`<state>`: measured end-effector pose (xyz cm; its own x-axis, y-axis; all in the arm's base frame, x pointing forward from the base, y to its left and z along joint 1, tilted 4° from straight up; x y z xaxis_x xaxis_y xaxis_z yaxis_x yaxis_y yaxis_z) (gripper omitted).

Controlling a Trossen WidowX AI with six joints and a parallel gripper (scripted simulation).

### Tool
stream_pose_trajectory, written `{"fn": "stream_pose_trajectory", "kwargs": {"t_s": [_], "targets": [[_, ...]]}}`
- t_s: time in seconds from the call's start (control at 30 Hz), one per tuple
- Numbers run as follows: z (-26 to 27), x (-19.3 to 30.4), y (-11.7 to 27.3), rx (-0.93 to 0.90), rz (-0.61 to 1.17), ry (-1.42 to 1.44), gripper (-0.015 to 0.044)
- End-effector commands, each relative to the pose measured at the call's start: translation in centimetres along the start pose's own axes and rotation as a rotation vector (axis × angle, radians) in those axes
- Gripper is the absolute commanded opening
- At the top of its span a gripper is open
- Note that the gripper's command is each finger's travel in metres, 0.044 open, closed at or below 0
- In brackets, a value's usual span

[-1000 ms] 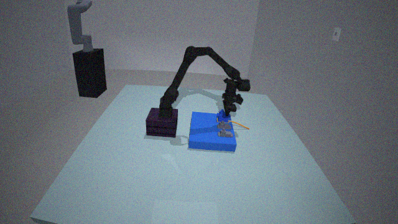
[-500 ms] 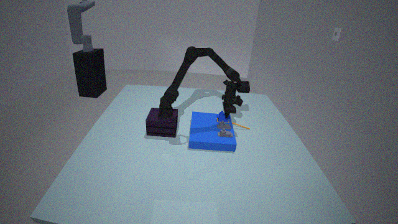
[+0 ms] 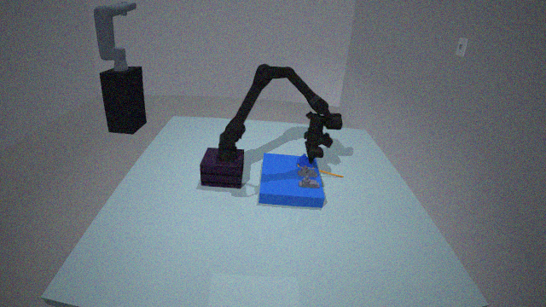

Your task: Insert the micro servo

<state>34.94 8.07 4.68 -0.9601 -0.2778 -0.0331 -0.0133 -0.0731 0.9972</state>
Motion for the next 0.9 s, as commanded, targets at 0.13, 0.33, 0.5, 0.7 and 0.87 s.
{"fn": "stream_pose_trajectory", "kwargs": {"t_s": [0.13,0.33,0.5,0.7,0.87], "targets": [[0.0,0.0,-0.7,0.0,0.002,-0.004,0.0],[0.0,0.0,-1.1,0.0,0.002,-0.004,0.0],[0.0,0.0,-1.4,0.0,0.002,-0.004,0.0],[0.0,0.0,-1.3,0.0,0.002,-0.004,0.0079],[0.0,0.0,-1.3,0.0,0.002,-0.004,0.0187]]}}
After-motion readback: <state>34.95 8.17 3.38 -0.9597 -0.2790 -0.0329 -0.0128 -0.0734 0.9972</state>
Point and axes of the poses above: the point midway between the two fingers, 35 mm back from their tips, its own y axis back along the fingers, its own z axis across the jaws, x = y × z, the point moved 3 cm from there along y, back along the fingers, and after that the axes turned 15 degrees about y, right-handed, at the moved point
